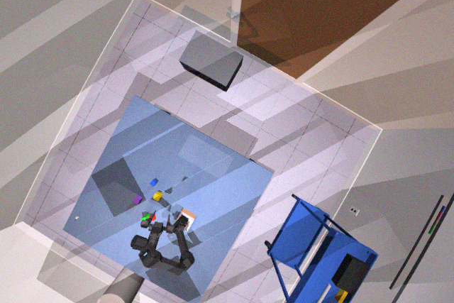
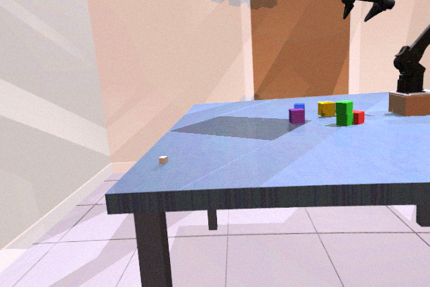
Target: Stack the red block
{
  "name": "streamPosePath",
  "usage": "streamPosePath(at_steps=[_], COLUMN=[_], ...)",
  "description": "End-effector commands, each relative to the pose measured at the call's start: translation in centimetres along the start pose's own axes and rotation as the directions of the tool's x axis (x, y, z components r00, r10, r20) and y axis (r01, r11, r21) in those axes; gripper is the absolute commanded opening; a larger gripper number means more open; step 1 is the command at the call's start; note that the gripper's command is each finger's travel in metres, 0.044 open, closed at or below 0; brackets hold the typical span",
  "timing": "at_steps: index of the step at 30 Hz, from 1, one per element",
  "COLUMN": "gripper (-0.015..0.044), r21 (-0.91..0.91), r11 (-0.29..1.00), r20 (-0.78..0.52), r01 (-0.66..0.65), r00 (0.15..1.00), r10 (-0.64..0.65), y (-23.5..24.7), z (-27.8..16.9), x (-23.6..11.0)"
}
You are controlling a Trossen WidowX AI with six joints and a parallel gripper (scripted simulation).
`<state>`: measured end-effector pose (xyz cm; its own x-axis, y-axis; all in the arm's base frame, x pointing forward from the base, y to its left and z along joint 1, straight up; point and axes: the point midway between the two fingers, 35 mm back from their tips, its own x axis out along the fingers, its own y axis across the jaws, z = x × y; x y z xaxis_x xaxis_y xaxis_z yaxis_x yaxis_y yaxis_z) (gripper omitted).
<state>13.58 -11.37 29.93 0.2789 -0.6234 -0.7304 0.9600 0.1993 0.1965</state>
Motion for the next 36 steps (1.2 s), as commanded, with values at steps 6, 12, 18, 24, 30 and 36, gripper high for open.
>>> streamPosePath(at_steps=[6, 12, 18, 24, 30, 36], gripper=[0.044, 0.044, 0.044, 0.044, 0.044, 0.044], r21=[-0.186, -0.522, -0.758, -0.842, -0.765, -0.578], r11=[0.981, 0.831, 0.543, 0.176, -0.207, -0.501], r20=[-0.077, -0.232, -0.379, -0.512, -0.612, -0.666], r01=[-0.051, -0.194, -0.362, -0.509, -0.61, -0.645], r00=[0.996, 0.969, 0.922, 0.858, 0.788, 0.727], r10=[0.037, 0.081, 0.085, 0.032, -0.062, -0.167], y=[2.7, 7.2, 10.2, 11.6, 11.0, 9.2], z=[-2.1, -7.4, -13.7, -20.8, -28.0, -33.9], x=[1.1, 2.7, 3.3, 3.4, 3.1, 2.7])
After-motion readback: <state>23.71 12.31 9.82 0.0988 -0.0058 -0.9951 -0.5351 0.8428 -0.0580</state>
